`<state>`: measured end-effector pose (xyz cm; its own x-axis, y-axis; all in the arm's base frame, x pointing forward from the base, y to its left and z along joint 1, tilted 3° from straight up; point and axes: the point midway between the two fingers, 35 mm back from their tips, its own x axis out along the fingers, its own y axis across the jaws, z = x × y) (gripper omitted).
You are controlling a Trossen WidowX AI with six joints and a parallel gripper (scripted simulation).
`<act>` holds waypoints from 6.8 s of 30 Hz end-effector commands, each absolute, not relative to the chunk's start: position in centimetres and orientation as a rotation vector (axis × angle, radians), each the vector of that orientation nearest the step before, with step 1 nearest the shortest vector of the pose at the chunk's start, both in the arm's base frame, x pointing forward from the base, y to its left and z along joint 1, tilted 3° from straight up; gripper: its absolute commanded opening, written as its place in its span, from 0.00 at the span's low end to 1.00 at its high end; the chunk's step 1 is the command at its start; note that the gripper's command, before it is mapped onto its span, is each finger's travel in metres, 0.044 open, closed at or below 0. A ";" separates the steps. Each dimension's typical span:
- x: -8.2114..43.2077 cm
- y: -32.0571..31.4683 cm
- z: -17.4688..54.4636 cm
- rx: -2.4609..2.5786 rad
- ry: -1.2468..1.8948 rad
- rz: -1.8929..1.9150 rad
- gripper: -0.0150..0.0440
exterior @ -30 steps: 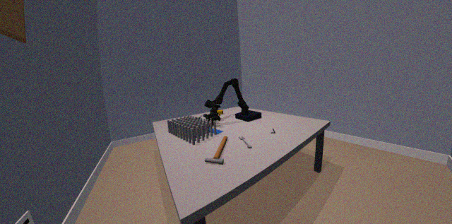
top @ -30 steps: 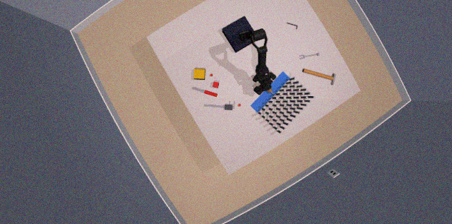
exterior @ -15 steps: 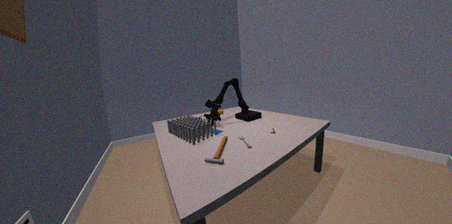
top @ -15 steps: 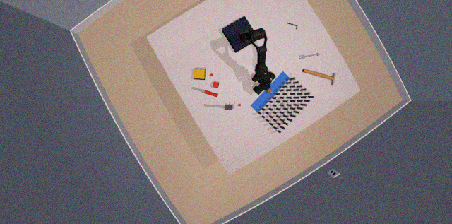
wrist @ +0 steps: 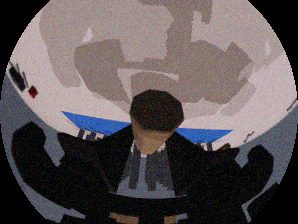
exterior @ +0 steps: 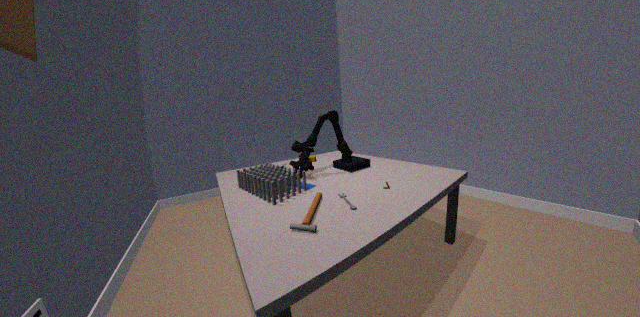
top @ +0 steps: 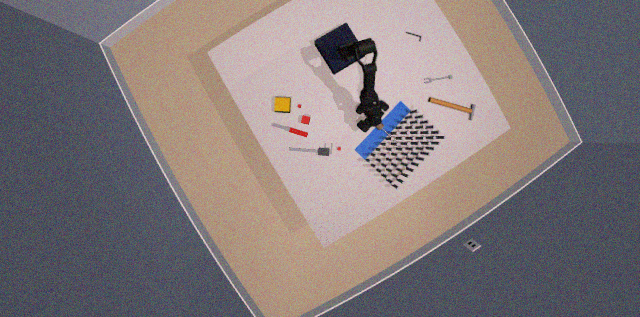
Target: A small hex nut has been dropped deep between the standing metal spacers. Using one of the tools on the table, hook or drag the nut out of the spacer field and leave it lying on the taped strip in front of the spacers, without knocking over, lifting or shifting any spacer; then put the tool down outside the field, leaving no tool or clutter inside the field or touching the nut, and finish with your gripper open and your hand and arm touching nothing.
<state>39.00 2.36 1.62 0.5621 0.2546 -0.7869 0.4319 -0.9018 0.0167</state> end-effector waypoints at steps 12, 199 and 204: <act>37.9 1.9 1.6 2.585 0.585 -1.248 0.25; 28.0 -3.2 2.8 2.579 0.582 -1.257 0.25; 27.1 -3.6 2.9 2.577 0.582 -1.259 0.25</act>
